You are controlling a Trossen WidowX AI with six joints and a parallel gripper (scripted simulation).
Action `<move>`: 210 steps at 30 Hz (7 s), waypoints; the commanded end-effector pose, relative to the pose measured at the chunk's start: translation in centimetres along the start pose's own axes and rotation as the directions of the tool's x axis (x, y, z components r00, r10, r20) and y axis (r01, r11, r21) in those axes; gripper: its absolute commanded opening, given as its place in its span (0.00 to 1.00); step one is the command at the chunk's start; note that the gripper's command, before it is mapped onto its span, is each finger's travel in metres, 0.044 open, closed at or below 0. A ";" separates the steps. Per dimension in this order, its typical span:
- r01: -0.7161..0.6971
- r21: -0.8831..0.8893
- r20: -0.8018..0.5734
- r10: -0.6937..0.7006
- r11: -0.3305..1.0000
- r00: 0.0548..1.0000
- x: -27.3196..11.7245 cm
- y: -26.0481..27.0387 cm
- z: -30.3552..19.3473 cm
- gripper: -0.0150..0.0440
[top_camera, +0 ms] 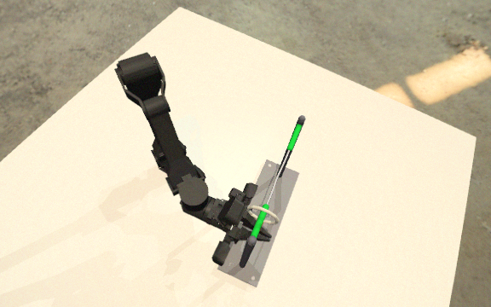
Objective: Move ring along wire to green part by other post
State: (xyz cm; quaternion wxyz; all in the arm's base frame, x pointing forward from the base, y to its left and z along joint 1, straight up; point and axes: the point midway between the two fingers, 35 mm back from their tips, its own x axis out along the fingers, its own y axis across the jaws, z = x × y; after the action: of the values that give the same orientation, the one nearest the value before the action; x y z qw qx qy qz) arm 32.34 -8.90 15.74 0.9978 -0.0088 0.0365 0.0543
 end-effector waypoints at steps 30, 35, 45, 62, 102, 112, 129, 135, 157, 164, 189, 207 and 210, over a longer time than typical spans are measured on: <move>0.001 0.000 0.007 -0.001 1.000 1.000 -0.1 0.2 0.4 0.00; 0.000 0.001 0.006 0.000 1.000 1.000 0.0 0.7 0.4 0.00; -0.002 0.002 0.006 0.002 1.000 1.000 0.0 1.7 0.4 0.00; -0.011 -0.005 0.006 0.011 1.000 1.000 0.0 3.4 0.4 0.00; -0.022 -0.010 0.009 0.022 1.000 1.000 -0.1 7.3 0.3 0.00; -0.001 0.020 0.011 0.001 1.000 1.000 -0.1 8.5 0.3 0.00; 0.016 0.045 0.012 -0.016 0.999 1.000 0.0 10.5 0.4 0.00; 0.014 0.045 0.013 -0.015 0.999 1.000 0.0 11.2 0.5 0.00; -0.005 0.024 0.015 0.005 1.000 1.000 0.1 13.1 0.5 0.00; -0.010 0.018 0.015 0.010 1.000 1.000 0.1 13.8 0.5 0.00; -0.017 0.017 -0.038 0.018 1.000 0.999 -0.6 15.9 0.6 0.00; -0.019 0.020 -0.137 0.022 1.000 0.990 -1.8 17.0 0.0 0.00; -0.019 0.020 -0.143 0.022 1.000 0.989 -1.8 17.0 -0.5 0.00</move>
State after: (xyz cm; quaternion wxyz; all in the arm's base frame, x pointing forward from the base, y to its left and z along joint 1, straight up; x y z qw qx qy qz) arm 28.83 7.82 15.60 0.9923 -0.0055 0.1055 0.0650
